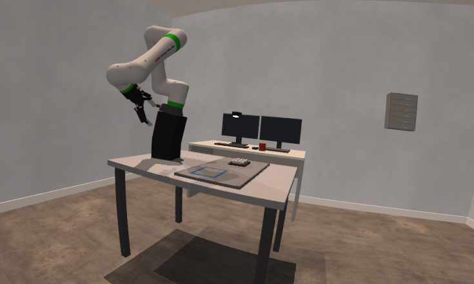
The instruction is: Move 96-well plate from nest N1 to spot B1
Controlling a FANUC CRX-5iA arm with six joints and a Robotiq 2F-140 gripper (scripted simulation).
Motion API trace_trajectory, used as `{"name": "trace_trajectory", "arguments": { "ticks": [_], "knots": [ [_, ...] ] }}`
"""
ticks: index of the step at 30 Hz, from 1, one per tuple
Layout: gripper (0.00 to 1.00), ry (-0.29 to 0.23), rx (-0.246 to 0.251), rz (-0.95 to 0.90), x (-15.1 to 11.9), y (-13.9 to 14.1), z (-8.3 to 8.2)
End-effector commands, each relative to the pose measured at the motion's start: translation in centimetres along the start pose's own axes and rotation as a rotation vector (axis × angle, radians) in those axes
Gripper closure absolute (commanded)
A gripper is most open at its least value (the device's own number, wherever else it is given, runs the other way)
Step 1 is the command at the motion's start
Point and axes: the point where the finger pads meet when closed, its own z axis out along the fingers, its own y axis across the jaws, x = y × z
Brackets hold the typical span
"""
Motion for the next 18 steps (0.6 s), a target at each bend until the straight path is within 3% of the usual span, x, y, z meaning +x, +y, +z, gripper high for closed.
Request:
{"name": "trace_trajectory", "arguments": {
  "ticks": [1, 4, 6, 9, 12, 15, 18],
  "knots": [
    [0.0, 0.037, 0.005, 0.005, -0.9, -1.5, 0.6],
    [0.0, 0.133, 0.023, 0.007, -1.7, -2.7, 1.0],
    [0.0, 0.133, 0.023, 0.007, -2.2, -3.5, 1.3],
    [0.0, 0.226, 0.046, 0.002, -3.0, -4.6, 1.8],
    [0.0, 0.226, 0.046, 0.002, -3.3, -5.0, 2.0],
    [0.0, 0.316, 0.074, -0.008, -4.2, -6.1, 2.4],
    [0.0, 0.316, 0.074, -0.008, -5.0, -7.2, 2.9]
  ]
}}
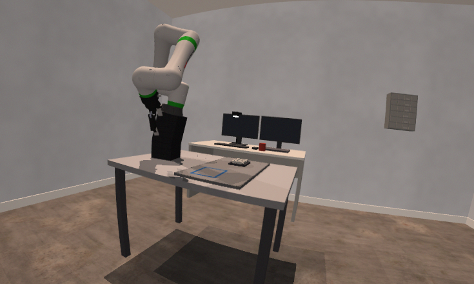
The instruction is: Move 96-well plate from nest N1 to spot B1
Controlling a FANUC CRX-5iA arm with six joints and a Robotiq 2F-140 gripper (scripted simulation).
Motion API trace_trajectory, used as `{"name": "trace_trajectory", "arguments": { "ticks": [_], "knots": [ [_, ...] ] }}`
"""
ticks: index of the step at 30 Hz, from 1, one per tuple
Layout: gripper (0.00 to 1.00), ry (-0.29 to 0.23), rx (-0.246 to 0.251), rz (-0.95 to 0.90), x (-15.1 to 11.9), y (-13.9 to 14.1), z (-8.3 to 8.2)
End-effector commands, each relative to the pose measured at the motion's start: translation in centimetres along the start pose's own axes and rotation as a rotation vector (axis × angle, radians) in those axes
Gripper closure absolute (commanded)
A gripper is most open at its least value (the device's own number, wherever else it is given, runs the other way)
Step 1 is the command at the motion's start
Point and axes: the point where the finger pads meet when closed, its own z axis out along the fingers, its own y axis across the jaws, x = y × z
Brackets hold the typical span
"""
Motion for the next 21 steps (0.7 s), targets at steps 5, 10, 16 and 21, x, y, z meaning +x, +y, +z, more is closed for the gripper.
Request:
{"name": "trace_trajectory", "arguments": {
  "ticks": [5, 10, 16, 21],
  "knots": [
    [0.0, 0.105, 0.041, -0.014, -2.7, -2.8, 0.7],
    [0.0, 0.186, 0.08, -0.034, -4.1, -4.1, 1.1],
    [0.0, 0.262, 0.123, -0.06, -6.1, -5.6, 1.5],
    [0.0, 0.332, 0.17, -0.09, -7.9, -6.9, 2.0]
  ]
}}
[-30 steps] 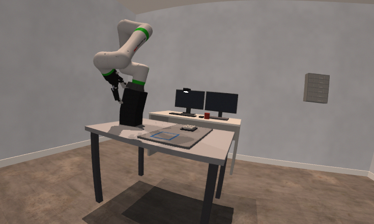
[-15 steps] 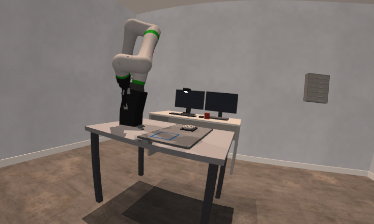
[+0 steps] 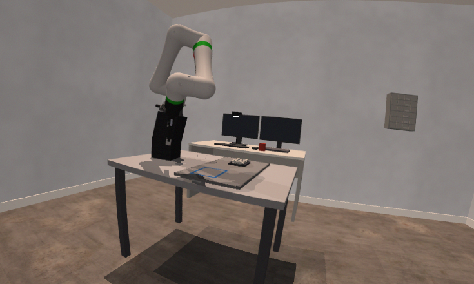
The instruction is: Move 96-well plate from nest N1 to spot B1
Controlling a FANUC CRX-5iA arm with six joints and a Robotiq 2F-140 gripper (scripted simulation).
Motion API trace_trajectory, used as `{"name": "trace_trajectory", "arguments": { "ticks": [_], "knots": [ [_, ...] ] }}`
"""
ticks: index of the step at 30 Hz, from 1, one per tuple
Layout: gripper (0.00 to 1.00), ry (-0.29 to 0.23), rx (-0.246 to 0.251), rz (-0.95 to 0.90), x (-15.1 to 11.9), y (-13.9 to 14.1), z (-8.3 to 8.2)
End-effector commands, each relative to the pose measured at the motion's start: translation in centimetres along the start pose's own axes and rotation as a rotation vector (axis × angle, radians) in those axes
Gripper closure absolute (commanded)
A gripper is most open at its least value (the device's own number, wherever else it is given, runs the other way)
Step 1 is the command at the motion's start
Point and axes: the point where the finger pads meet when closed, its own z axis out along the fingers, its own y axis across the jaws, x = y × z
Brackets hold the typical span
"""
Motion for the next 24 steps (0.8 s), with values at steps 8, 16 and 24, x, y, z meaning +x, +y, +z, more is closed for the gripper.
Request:
{"name": "trace_trajectory", "arguments": {
  "ticks": [8, 16, 24],
  "knots": [
    [0.0, 0.118, 0.09, -0.053, -3.3, -2.3, 0.2],
    [0.0, 0.175, 0.144, -0.091, -6.7, -4.1, 0.4],
    [0.0, 0.225, 0.201, -0.134, -9.5, -5.2, 0.6]
  ]
}}
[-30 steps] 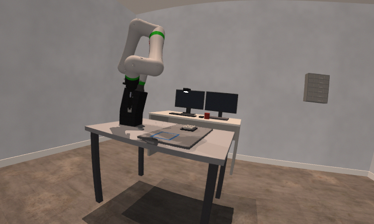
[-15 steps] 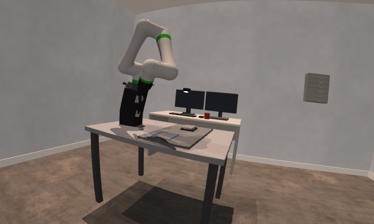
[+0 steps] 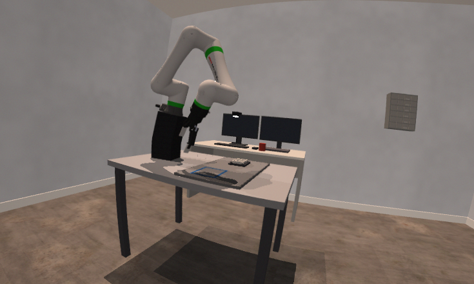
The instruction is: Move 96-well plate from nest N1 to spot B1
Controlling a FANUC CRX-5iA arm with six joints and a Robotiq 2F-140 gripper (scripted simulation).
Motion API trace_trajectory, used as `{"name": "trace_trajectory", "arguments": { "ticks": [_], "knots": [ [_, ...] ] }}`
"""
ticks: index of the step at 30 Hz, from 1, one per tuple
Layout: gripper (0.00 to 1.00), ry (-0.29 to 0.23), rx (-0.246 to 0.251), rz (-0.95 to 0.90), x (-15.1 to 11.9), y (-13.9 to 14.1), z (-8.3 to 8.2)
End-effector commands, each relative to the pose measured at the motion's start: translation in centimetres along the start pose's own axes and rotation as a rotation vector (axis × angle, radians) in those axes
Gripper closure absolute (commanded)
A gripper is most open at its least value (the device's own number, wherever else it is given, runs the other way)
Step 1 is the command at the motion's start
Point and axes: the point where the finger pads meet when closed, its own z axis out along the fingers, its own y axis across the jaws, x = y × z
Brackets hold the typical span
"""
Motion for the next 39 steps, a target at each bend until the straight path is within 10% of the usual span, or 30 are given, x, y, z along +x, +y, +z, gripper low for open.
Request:
{"name": "trace_trajectory", "arguments": {
  "ticks": [1, 39],
  "knots": [
    [0.0, 0.023, 0.03, -0.019, -0.9, -0.5, 0.0],
    [0.0, 0.141, 0.314, -0.259, -17.1, -4.5, -0.8]
  ]
}}
